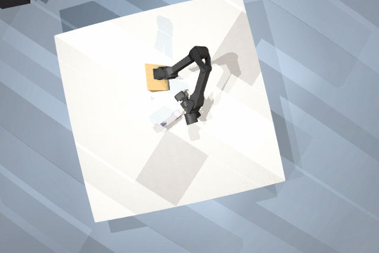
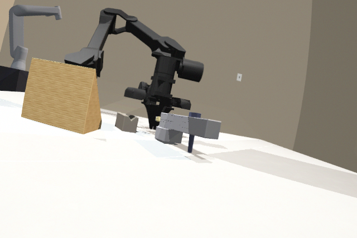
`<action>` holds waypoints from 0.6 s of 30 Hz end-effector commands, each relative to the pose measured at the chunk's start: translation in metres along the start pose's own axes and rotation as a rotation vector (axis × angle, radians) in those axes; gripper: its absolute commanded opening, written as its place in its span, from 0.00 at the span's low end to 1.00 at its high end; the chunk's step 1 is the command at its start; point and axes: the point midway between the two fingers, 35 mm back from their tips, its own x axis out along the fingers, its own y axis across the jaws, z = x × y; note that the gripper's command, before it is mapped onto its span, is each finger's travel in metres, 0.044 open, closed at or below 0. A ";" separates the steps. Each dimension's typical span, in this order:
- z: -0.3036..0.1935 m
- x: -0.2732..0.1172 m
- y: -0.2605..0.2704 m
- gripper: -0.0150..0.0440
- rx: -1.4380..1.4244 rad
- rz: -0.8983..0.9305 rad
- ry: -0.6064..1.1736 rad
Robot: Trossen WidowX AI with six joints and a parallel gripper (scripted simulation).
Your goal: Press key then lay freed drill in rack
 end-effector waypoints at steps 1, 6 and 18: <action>0.006 0.000 0.000 0.25 0.000 -0.001 0.002; 0.001 0.000 0.000 0.48 0.000 0.000 0.000; -0.002 0.001 0.000 1.00 0.000 -0.001 0.002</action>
